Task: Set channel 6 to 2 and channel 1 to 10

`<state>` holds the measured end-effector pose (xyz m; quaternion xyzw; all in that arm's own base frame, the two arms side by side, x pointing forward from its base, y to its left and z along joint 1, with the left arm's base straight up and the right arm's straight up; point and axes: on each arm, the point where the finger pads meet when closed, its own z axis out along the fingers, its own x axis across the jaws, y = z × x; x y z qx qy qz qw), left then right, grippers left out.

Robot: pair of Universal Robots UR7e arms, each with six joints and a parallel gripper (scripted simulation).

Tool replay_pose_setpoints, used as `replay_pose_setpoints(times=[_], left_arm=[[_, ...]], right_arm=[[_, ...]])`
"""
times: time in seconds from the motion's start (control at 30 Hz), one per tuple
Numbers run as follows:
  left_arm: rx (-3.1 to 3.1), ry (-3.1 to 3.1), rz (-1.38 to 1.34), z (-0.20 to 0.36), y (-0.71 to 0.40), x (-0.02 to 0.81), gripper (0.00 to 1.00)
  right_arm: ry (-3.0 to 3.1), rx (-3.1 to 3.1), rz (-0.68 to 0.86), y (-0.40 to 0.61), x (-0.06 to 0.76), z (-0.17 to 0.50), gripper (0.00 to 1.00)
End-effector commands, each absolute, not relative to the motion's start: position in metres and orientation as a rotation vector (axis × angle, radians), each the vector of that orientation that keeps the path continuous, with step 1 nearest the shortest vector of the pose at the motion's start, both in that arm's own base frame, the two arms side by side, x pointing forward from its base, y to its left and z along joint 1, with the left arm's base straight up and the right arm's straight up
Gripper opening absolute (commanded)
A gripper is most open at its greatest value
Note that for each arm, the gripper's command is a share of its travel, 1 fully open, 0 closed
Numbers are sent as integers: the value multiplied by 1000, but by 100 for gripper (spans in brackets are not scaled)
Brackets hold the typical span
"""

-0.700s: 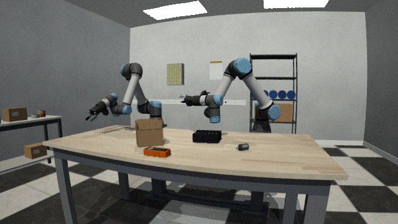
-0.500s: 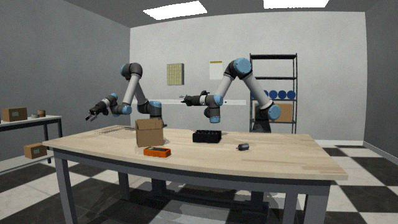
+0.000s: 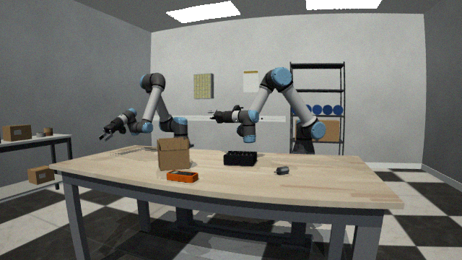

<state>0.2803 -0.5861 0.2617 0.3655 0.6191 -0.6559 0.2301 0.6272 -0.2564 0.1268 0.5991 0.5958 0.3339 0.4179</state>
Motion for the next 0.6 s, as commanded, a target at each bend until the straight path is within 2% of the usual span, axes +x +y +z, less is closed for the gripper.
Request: replay_pose_setpoints(times=[0.0,0.57], left_arm=[[1006,1700,-1805,263,-586,280,100],[1006,1700,-1805,263,-586,280,100]], right_arm=[[1493,1502,838,-257,627,128,100],[1470,1578,803,-282,615,127,100]])
